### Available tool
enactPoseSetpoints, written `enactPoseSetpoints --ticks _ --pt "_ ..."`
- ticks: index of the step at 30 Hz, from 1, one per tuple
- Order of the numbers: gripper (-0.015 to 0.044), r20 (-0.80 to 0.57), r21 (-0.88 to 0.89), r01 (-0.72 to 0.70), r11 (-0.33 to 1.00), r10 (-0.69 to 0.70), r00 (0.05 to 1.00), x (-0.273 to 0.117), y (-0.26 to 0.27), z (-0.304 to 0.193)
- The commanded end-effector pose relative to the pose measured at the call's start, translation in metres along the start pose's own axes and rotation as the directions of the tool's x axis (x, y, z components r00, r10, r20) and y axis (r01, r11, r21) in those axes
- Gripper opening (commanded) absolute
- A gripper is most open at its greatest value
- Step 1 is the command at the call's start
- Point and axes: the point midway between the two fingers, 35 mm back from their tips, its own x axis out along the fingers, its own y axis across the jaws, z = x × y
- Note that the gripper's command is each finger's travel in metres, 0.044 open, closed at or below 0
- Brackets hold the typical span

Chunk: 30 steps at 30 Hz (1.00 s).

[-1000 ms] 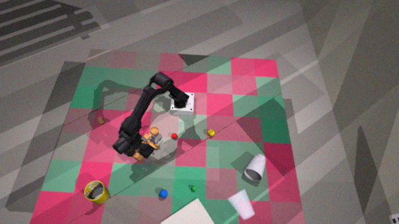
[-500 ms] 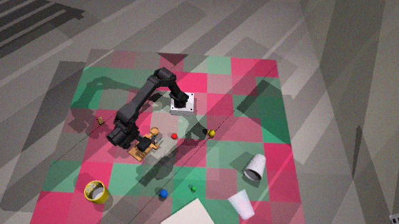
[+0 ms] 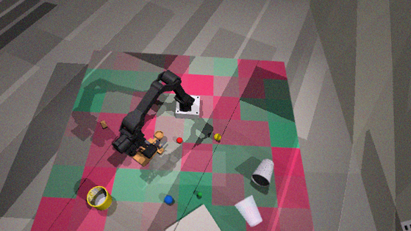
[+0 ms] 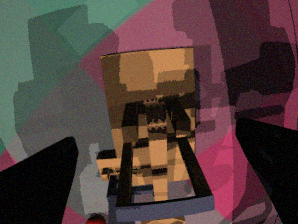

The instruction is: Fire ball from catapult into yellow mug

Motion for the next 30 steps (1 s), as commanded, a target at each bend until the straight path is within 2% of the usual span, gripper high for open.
enactPoseSetpoints --ticks 1,30 --pt "0.044 -0.005 0.005 0.002 1.0 -0.002 1.0 0.011 0.0 -0.001" --pt "0.044 -0.005 0.005 0.002 1.0 -0.002 1.0 0.055 -0.001 -0.002"
